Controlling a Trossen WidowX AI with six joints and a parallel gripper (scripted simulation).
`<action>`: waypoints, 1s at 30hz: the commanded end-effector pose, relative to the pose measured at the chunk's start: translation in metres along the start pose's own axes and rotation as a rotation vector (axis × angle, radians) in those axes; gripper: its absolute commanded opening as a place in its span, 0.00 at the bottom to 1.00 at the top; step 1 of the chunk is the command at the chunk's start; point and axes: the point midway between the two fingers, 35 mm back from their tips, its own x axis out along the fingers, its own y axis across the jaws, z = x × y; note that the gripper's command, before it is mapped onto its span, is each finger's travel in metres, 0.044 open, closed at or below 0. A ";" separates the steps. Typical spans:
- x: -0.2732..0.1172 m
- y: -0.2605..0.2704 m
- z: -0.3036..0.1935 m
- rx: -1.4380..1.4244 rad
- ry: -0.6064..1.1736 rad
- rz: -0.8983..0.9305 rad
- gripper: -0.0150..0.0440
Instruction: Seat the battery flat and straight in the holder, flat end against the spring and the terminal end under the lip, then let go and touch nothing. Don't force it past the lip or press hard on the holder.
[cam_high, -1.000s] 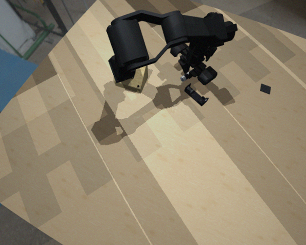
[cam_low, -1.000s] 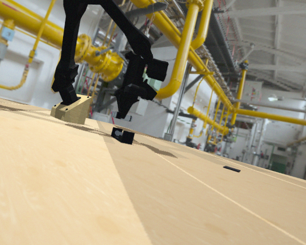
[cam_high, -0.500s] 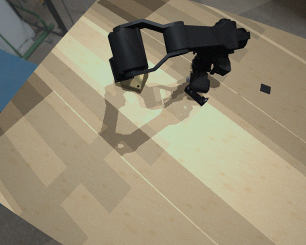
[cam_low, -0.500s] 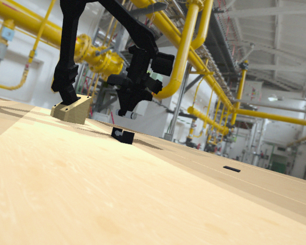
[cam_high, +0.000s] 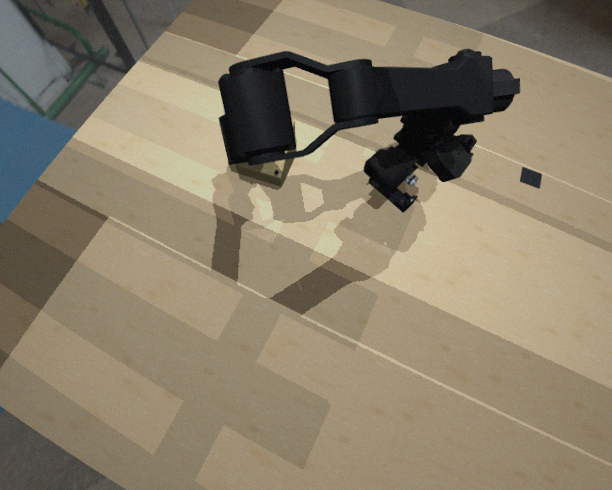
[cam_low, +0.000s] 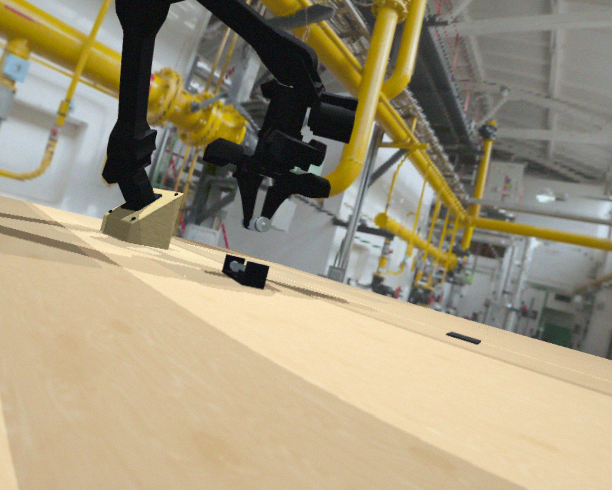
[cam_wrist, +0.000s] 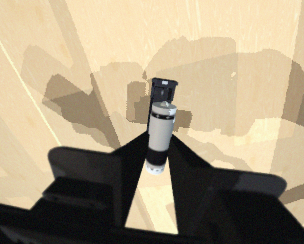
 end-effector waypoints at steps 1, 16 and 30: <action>-0.002 0.001 0.003 0.030 -0.006 0.001 0.37; 0.028 0.003 0.008 0.015 -0.191 0.012 0.37; 0.040 0.002 0.008 0.013 -0.291 0.009 0.37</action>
